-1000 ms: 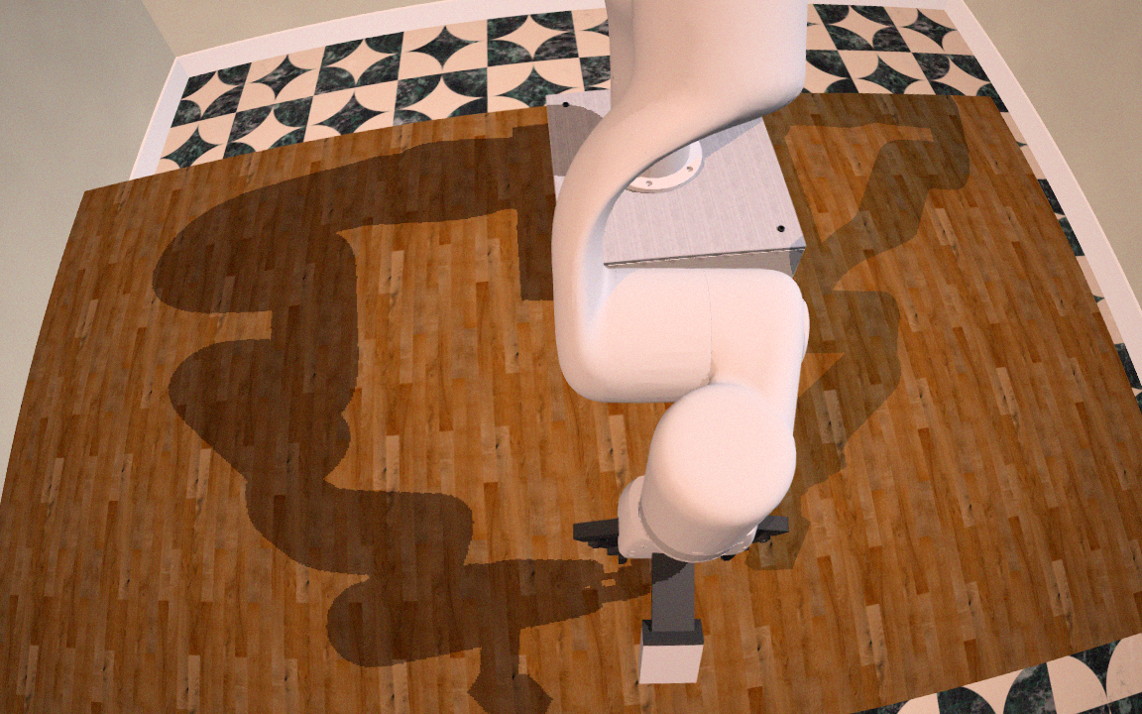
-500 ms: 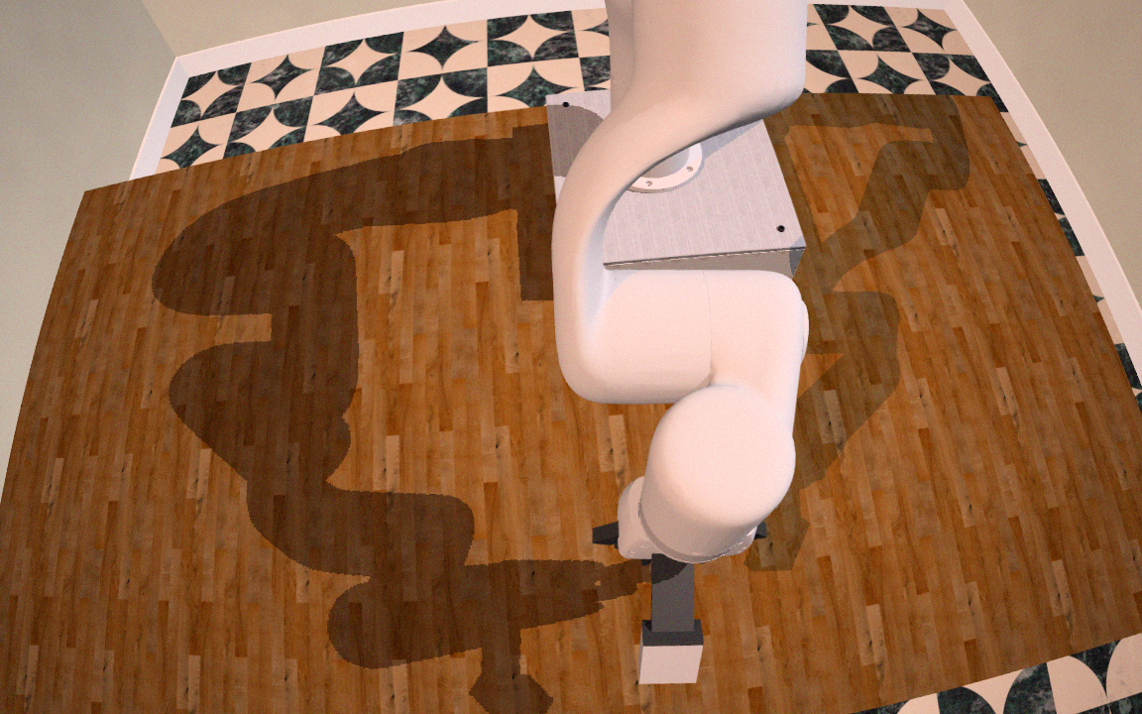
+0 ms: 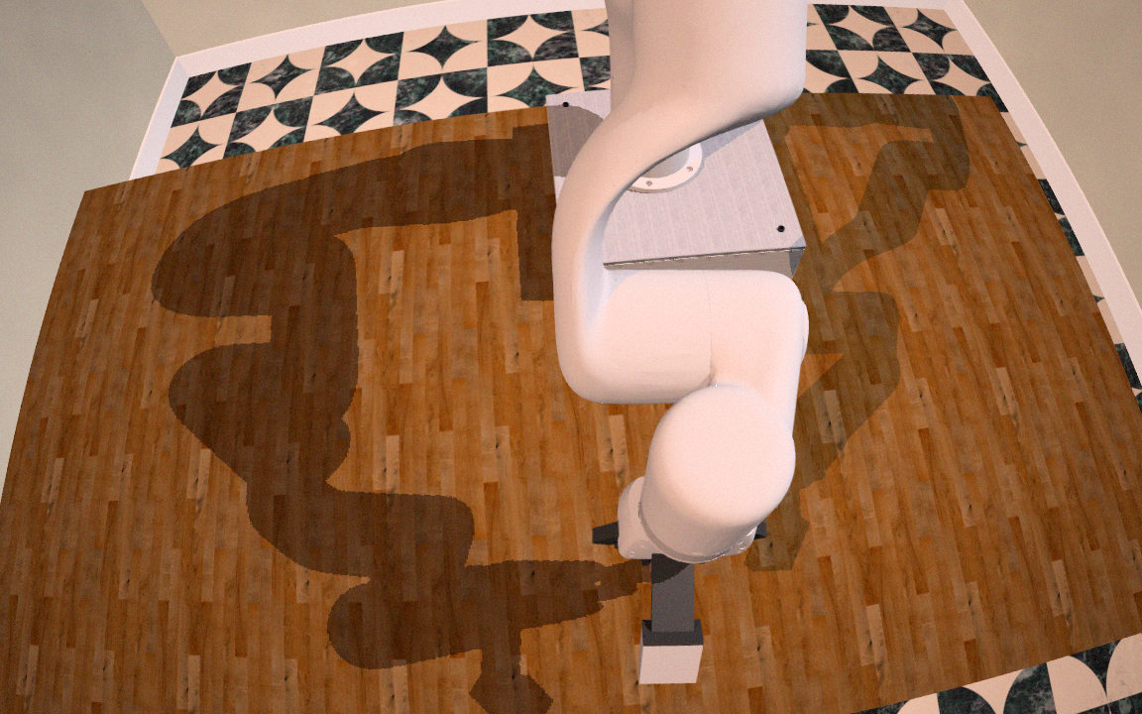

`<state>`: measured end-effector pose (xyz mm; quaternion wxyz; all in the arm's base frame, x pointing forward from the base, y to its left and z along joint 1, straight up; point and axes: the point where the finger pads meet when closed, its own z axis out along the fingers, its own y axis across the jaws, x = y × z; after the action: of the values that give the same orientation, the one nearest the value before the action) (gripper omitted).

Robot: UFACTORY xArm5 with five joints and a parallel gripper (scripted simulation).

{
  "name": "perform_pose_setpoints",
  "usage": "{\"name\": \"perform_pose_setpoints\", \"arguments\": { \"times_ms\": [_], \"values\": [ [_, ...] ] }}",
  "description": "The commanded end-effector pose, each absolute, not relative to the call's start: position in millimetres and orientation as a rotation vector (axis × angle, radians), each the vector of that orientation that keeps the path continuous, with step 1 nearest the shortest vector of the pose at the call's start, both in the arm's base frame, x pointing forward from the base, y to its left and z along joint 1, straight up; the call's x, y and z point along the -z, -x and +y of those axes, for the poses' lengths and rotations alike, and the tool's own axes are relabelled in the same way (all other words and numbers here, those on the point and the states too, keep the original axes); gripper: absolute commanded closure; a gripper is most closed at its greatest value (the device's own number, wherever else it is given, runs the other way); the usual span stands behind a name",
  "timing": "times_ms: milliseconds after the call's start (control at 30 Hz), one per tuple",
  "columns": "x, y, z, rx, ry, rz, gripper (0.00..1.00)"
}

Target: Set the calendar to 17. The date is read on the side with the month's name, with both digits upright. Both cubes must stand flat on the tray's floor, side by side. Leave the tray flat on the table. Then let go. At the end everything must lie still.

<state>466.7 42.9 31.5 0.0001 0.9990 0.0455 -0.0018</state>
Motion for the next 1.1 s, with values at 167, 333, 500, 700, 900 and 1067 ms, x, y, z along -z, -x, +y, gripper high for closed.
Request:
{"name": "perform_pose_setpoints", "arguments": {
  "times_ms": [167,333,500,700,900,1067],
  "values": [
    [-32.9,-468.1,43.0,0.0,-3.138,0.143,0.53],
    [-32.5,-468.1,43.0,0.0,-3.138,0.143,0.53],
    [-30.5,-468.1,43.0,0.0,-3.138,0.143,0.53],
    [-27.5,-468.0,43.0,0.0,-3.138,0.143,0.53],
    [-20.5,-468.0,42.9,0.0,-3.138,0.143,0.53],
    [-13.1,-468.0,42.9,0.0,-3.138,0.143,0.53]
  ]
}}
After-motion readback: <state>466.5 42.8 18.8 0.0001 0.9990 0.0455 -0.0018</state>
